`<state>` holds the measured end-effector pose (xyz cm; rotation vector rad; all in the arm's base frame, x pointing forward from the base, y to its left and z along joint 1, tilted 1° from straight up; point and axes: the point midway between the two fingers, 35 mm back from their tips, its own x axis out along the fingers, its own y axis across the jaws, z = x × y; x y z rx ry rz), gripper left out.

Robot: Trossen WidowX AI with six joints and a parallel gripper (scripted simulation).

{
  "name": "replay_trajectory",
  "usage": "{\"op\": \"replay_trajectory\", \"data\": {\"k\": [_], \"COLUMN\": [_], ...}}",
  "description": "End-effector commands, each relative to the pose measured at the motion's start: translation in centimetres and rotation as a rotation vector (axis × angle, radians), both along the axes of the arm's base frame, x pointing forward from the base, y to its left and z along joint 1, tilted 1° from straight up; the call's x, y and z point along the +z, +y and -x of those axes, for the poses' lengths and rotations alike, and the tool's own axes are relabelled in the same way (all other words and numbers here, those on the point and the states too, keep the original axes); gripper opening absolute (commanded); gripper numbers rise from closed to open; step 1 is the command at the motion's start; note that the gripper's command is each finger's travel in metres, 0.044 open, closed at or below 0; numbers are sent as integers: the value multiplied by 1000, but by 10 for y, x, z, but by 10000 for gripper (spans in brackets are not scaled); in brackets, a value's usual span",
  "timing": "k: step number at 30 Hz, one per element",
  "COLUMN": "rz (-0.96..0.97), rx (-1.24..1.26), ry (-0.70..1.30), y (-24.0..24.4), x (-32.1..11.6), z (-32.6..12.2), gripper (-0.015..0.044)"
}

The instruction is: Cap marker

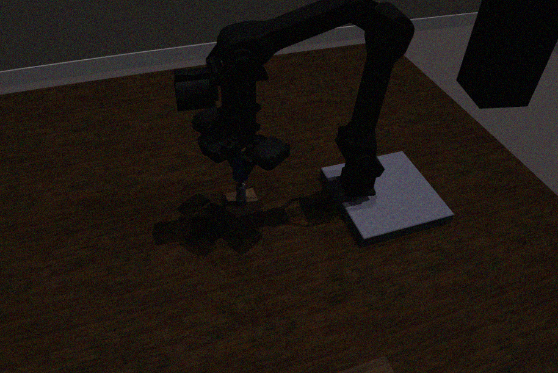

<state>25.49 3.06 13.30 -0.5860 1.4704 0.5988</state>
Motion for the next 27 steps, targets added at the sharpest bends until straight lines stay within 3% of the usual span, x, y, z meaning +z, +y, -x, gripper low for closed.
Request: {"op": "replay_trajectory", "data": {"k": [1,27], "rz": [5,5], "rx": [6,6], "ry": [-1,-1], "y": [-2,-1], "x": [-3,-41], "z": [0,-2], "gripper": [0,0]}}
